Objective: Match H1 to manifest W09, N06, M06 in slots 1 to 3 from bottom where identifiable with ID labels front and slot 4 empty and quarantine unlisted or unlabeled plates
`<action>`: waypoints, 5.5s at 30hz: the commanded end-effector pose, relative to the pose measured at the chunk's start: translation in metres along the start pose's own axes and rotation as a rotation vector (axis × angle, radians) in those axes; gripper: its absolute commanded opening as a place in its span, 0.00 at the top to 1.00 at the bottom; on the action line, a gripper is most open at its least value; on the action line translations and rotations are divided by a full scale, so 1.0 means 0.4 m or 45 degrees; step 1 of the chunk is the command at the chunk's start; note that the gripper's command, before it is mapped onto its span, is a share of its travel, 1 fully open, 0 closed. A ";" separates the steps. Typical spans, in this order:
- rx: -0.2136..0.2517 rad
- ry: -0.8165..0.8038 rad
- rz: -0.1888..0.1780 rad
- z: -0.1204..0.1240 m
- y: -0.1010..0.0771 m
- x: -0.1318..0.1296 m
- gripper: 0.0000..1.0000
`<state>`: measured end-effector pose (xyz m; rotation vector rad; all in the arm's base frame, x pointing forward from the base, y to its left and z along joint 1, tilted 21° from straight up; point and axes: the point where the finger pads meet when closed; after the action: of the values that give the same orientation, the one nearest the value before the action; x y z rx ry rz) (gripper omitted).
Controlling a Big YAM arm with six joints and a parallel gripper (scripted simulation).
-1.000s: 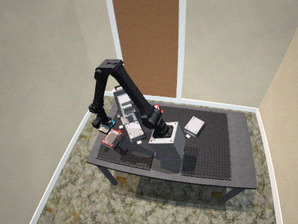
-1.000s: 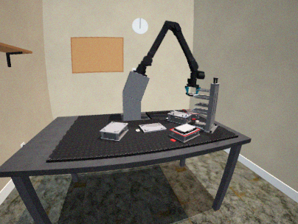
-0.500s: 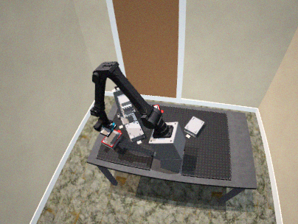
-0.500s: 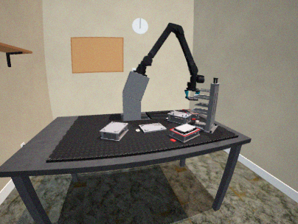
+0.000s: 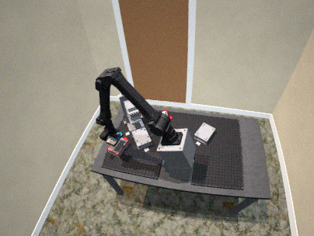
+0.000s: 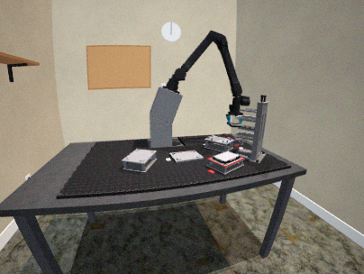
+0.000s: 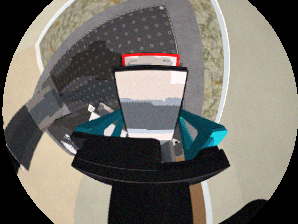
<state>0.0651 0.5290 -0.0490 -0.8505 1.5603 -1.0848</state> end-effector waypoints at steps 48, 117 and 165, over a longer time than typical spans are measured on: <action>-0.009 0.000 0.062 -0.010 0.004 -0.035 0.14; -0.010 -0.003 0.052 -0.018 0.116 -0.046 0.14; -0.009 -0.002 0.043 -0.018 0.192 -0.039 0.14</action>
<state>0.0651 0.5557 -0.1216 -0.8500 1.5605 -1.0839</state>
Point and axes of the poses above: the point where the finger pads meet when closed, its own y axis out along the fingers, its own x axis across the jaws, z = x × y, and after that the axes turned 3 degrees about y, right-handed
